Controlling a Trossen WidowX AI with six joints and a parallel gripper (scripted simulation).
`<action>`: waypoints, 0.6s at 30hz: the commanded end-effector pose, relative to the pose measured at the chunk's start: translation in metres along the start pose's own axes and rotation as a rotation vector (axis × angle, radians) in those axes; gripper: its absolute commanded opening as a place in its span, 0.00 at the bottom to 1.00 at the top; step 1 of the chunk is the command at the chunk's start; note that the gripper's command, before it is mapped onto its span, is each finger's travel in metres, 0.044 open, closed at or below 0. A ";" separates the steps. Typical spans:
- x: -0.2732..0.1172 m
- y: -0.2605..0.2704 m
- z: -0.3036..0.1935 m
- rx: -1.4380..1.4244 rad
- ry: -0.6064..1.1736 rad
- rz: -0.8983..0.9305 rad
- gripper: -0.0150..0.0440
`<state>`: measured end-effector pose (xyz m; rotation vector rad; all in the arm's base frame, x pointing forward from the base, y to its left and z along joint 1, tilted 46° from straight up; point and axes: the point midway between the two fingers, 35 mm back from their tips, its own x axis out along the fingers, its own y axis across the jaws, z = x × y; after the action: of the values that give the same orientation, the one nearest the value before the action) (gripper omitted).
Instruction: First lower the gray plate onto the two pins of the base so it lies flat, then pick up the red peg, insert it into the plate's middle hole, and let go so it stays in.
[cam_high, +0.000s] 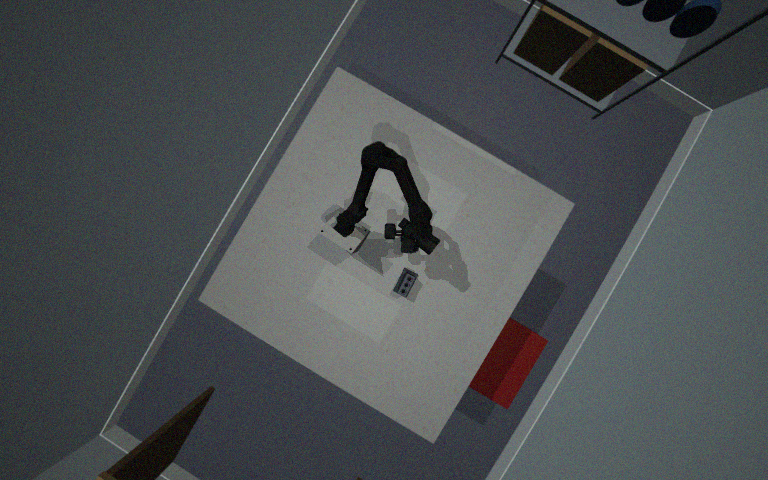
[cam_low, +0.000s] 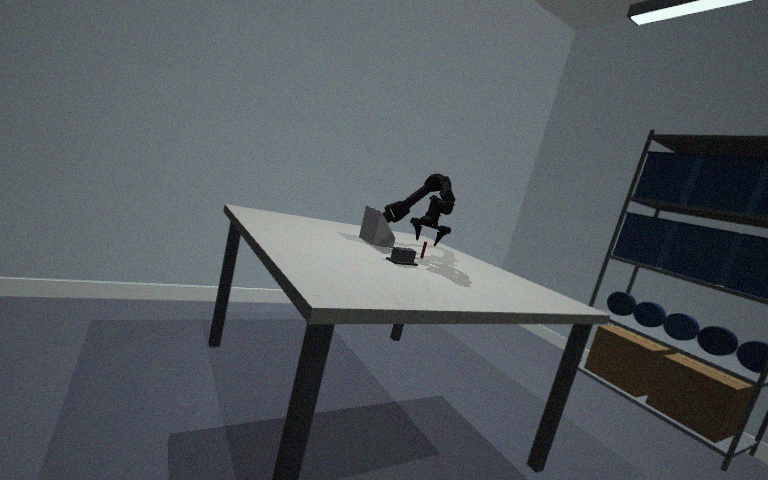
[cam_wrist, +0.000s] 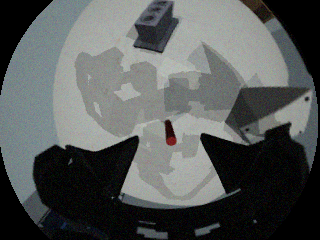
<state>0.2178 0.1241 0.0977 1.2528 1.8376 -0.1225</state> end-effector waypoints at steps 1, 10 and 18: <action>0.008 0.000 0.000 0.005 0.004 0.002 1.00; 0.022 -0.001 -0.001 0.005 0.005 0.003 1.00; 0.033 -0.001 -0.002 0.005 0.008 0.004 1.00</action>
<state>0.2131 0.1445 0.0780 1.2551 1.8397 -0.1191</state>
